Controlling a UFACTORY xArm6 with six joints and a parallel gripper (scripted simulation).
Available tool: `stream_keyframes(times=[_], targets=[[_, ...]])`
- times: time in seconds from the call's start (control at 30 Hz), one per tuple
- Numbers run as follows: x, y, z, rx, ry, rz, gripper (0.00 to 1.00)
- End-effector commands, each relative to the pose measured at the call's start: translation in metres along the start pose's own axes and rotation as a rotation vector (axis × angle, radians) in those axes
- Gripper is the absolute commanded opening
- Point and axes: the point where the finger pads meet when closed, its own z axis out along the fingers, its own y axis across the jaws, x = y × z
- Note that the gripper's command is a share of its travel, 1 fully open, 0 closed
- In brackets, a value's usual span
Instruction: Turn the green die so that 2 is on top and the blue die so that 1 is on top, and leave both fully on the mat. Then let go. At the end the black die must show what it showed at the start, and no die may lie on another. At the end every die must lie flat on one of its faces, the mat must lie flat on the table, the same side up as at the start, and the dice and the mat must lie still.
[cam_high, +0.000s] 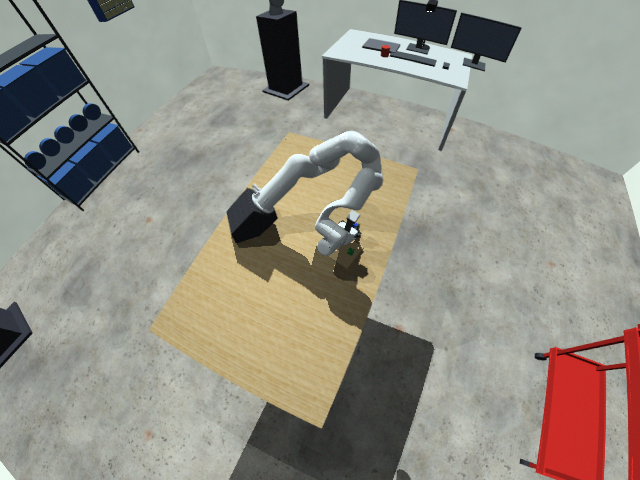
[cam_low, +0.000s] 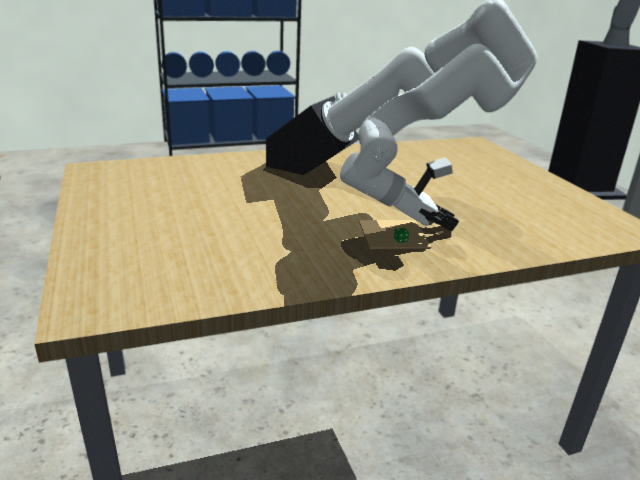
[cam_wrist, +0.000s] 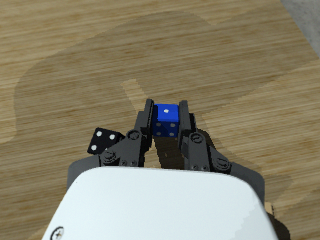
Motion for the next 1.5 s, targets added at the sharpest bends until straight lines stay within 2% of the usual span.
stream_keyframes(times=[0.0,1.07,1.1,1.17,1.2,1.33,1.37,1.43,1.47], targets=[[0.0002,0.0005,-0.0002,0.0,0.0,-0.002,0.21],[0.0002,0.0005,-0.0002,0.0,0.0,-0.002,0.21],[0.0002,0.0005,-0.0002,0.0,0.0,-0.002,0.25],[0.0002,0.0005,-0.0002,0.0,0.0,-0.002,0.25],[0.0002,0.0005,-0.0002,0.0,0.0,-0.002,0.29],[0.0002,0.0005,-0.0002,0.0,0.0,-0.002,0.29],[0.0002,0.0005,-0.0002,0.0,0.0,-0.002,0.33],[0.0002,0.0005,-0.0002,0.0,0.0,-0.002,0.33],[0.0002,0.0005,-0.0002,0.0,0.0,-0.002,0.37]])
